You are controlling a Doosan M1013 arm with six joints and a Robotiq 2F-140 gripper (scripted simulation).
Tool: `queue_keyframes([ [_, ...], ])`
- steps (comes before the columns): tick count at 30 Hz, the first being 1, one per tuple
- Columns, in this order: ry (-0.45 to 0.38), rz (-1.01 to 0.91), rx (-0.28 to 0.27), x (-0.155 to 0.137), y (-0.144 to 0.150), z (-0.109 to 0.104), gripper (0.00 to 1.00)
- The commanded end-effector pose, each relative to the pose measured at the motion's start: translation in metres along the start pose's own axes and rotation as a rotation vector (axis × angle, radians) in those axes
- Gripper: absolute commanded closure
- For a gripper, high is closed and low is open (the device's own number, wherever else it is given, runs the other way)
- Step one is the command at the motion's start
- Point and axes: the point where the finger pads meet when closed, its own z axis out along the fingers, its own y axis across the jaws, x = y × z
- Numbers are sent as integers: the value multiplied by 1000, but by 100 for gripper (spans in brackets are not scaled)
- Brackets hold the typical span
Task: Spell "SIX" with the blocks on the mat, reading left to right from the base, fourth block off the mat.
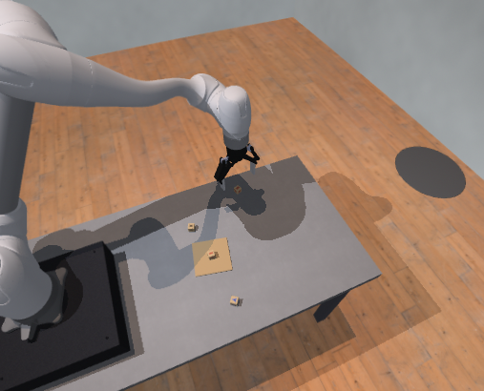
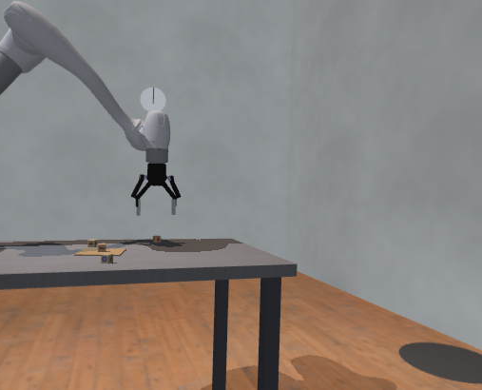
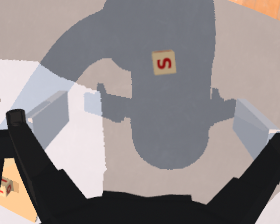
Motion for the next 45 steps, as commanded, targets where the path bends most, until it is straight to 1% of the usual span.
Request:
queue_keyframes([
  [1,8,-122,14,20,10,4,0],
  [7,8,-157,14,25,13,5,0],
  [8,8,-157,14,25,13,5,63],
  [45,8,-157,14,25,13,5,63],
])
